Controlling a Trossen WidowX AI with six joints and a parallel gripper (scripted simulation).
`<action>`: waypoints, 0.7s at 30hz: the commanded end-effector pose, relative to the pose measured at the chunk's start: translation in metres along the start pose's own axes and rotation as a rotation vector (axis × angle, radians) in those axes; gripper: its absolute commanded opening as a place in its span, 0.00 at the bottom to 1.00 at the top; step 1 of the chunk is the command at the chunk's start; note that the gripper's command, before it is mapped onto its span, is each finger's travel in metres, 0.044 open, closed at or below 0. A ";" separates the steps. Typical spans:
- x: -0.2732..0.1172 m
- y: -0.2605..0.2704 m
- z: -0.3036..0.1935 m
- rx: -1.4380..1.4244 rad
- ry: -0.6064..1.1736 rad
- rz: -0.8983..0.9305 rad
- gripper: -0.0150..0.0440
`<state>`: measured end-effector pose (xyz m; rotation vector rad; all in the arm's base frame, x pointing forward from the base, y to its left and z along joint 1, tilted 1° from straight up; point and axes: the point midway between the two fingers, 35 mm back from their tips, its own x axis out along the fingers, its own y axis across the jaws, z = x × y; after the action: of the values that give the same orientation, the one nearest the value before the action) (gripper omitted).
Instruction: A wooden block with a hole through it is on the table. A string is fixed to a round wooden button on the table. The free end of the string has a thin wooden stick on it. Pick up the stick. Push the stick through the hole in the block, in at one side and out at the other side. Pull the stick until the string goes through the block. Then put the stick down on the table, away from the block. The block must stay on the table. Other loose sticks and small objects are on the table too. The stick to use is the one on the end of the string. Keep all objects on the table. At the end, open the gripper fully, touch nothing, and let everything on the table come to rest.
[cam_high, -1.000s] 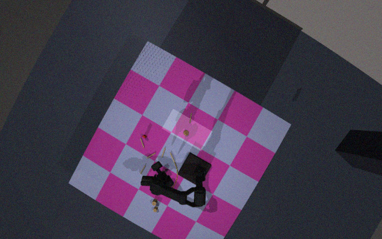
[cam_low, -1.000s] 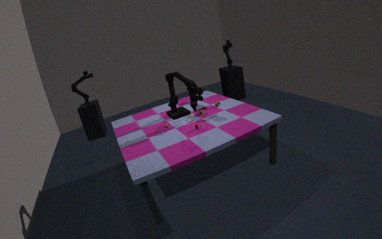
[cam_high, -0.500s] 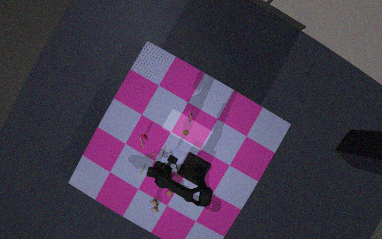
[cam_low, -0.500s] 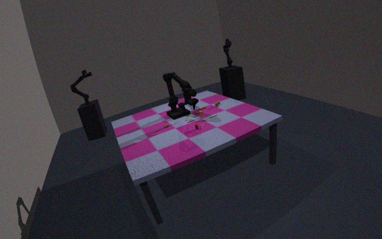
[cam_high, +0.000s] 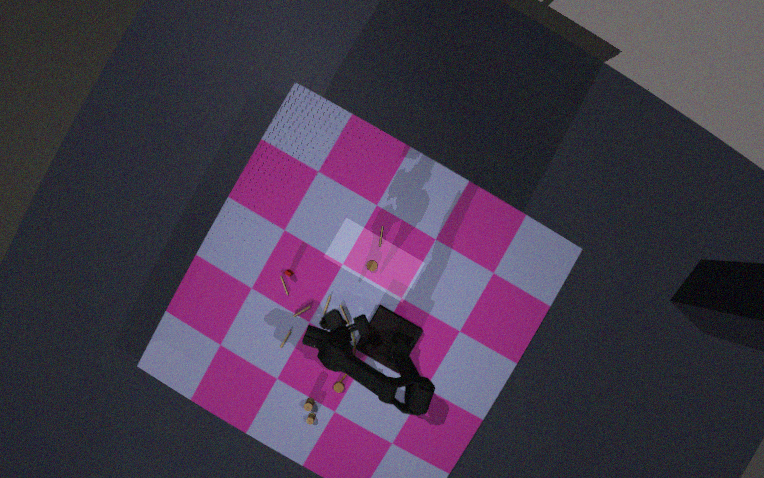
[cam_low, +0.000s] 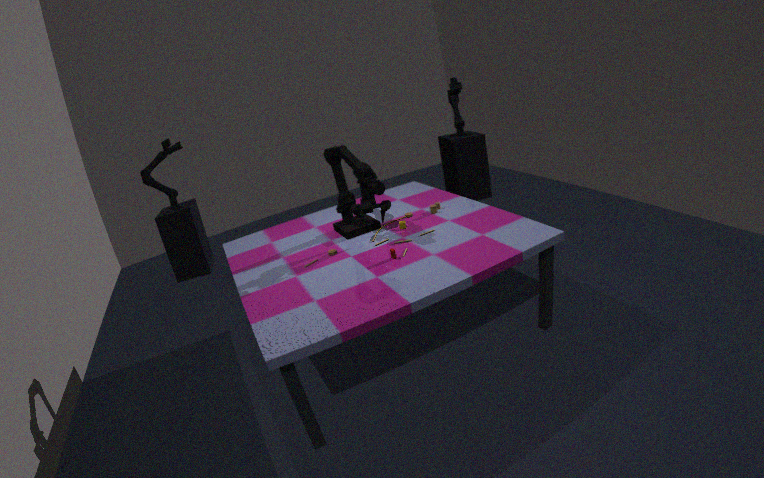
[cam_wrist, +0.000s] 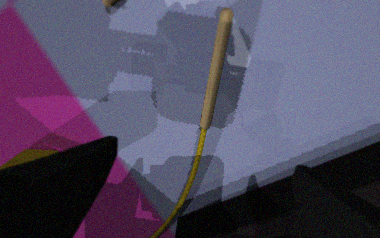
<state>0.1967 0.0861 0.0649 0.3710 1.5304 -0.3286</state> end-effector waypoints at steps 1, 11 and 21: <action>-0.001 -0.001 0.000 0.015 -0.002 0.001 0.87; -0.001 -0.001 0.000 0.015 -0.002 0.001 0.47; 0.001 -0.001 0.000 0.015 -0.002 0.001 0.47</action>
<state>0.1963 0.0855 0.0649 0.3801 1.5284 -0.3368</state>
